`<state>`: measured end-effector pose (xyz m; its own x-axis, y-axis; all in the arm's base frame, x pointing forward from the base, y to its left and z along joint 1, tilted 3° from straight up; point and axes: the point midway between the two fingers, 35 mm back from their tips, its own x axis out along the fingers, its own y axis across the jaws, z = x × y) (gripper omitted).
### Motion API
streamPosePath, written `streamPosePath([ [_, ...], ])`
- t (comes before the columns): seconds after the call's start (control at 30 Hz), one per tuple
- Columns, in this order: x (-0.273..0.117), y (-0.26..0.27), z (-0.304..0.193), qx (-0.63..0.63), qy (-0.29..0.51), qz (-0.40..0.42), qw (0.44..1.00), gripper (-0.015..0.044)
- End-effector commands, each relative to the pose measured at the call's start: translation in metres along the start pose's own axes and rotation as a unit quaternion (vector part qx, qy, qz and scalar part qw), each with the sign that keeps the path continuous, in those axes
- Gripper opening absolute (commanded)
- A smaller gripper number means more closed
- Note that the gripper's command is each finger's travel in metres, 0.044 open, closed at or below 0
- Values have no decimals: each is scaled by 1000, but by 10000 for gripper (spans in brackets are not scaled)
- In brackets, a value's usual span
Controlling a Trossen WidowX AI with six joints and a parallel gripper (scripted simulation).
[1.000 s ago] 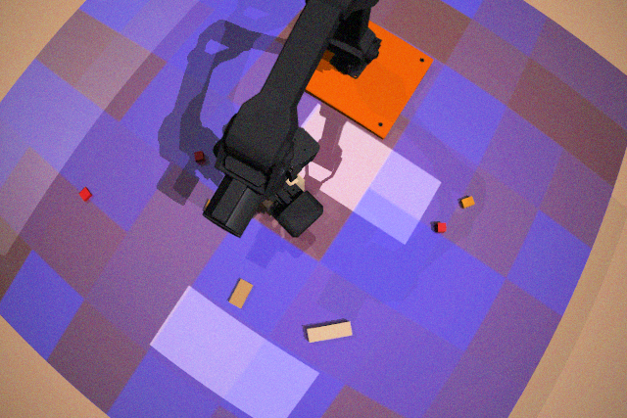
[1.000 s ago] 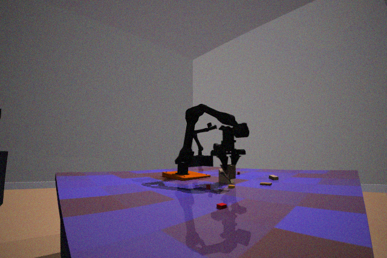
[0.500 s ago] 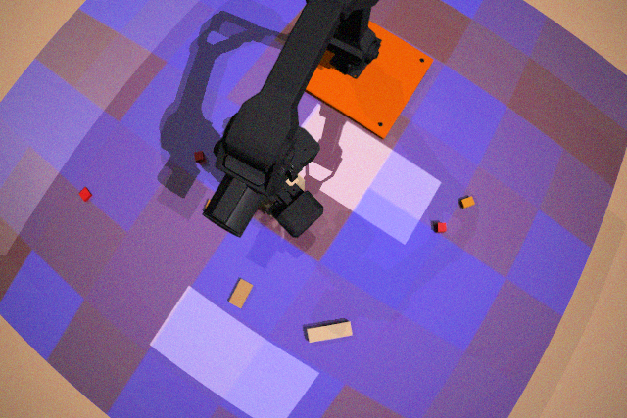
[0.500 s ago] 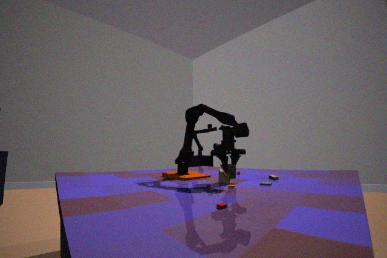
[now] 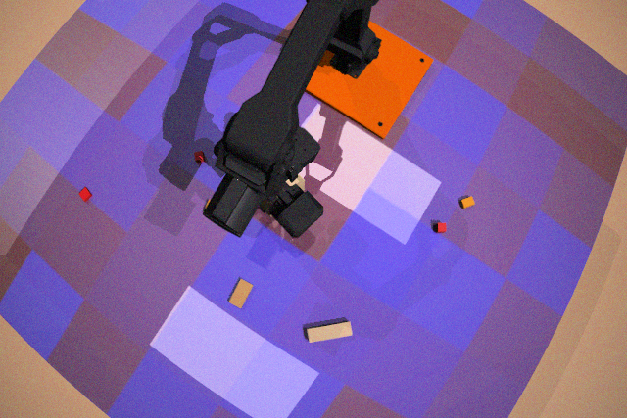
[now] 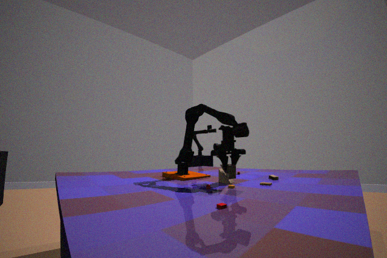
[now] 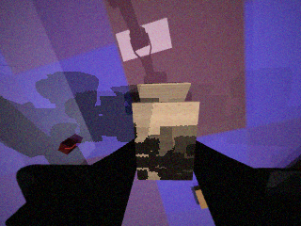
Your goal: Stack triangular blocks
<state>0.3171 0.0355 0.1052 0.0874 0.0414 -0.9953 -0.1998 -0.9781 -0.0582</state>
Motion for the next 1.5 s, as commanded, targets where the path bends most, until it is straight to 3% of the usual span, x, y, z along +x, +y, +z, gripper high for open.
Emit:
streamPosePath([
  [0.0,1,-1,1,2,1,-3,1000,0],
  [1.47,21,-1,9,3,0,-4,1000,0],
])
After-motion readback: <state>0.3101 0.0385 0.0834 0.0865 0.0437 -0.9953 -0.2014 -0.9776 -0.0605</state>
